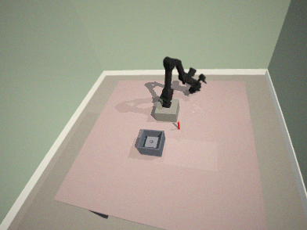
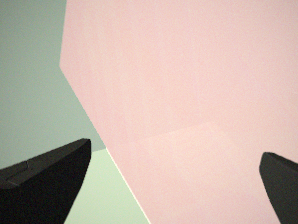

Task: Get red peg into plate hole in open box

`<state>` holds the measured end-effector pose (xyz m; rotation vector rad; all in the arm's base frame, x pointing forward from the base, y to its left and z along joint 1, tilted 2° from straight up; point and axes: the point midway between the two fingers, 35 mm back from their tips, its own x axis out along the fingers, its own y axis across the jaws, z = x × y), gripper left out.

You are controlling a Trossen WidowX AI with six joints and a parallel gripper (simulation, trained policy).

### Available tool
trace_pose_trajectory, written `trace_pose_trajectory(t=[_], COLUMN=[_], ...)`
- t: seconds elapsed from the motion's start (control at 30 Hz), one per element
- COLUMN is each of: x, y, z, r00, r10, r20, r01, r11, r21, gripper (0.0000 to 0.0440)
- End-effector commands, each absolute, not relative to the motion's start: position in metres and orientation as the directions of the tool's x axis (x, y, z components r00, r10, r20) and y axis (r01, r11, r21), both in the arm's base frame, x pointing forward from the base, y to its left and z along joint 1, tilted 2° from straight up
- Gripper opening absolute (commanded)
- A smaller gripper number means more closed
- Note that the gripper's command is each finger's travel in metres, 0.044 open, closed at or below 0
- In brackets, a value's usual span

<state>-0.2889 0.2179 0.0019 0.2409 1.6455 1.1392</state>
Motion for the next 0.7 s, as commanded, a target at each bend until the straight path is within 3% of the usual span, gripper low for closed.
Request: trace_pose_trajectory(t=[0.0,0.1,0.3,0.67], x=[-0.291,-0.293,-0.275,-0.199], y=[0.222,0.240,0.284,0.354], z=[0.005,0.017,0.036,0.062], r00=[-0.415,-0.419,-0.380,-0.261], r10=[0.651,0.661,0.681,0.691], r20=[-0.635,-0.623,-0.626,-0.674], r01=[-0.361,-0.334,-0.301,-0.228], r11=[0.523,0.525,0.550,0.634], r21=[0.772,0.782,0.780,0.739], gripper=[0.0411,0.0431,0.0431,0.0426])
